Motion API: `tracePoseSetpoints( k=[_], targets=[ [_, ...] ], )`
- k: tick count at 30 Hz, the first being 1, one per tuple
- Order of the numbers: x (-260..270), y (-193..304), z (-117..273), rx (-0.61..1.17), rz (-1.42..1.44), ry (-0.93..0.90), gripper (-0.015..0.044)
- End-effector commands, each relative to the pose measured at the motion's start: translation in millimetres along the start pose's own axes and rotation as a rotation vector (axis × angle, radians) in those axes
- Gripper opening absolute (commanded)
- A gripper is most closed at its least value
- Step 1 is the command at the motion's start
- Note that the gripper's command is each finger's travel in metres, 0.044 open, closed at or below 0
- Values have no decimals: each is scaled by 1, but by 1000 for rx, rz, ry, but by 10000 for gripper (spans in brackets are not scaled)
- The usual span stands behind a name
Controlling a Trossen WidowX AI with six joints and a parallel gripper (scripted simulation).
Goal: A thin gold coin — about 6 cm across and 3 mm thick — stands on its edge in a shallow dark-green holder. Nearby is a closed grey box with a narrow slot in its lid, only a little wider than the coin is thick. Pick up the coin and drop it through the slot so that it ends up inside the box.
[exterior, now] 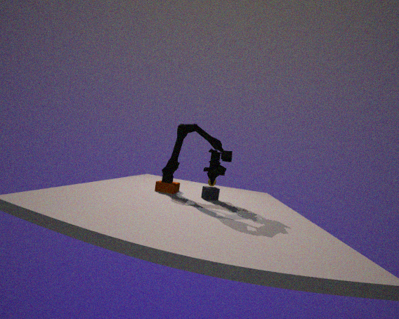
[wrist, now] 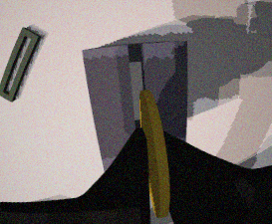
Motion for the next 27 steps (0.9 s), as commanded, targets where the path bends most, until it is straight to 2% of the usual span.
tracePoseSetpoints(
  k=[1, 12, 18, 27],
  targets=[
    [0, 0, -3, 1, -4, 0, 0],
    [0, 0, -8, 1, -6, 0, 0],
    [0, 0, -6, 0, -1, 0, 157],
    [0, 0, -6, 0, -1, 0, 161]
  ],
)
Point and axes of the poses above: the point midway between the two fingers, 35 mm back from their tips, its own z axis back along the fingers, its own x axis across the jaws, y = z × x, the point moved 10 cm from there along z, back along the fingers, and after that the axes turned 6 degrees about z, right-handed, at the moved point
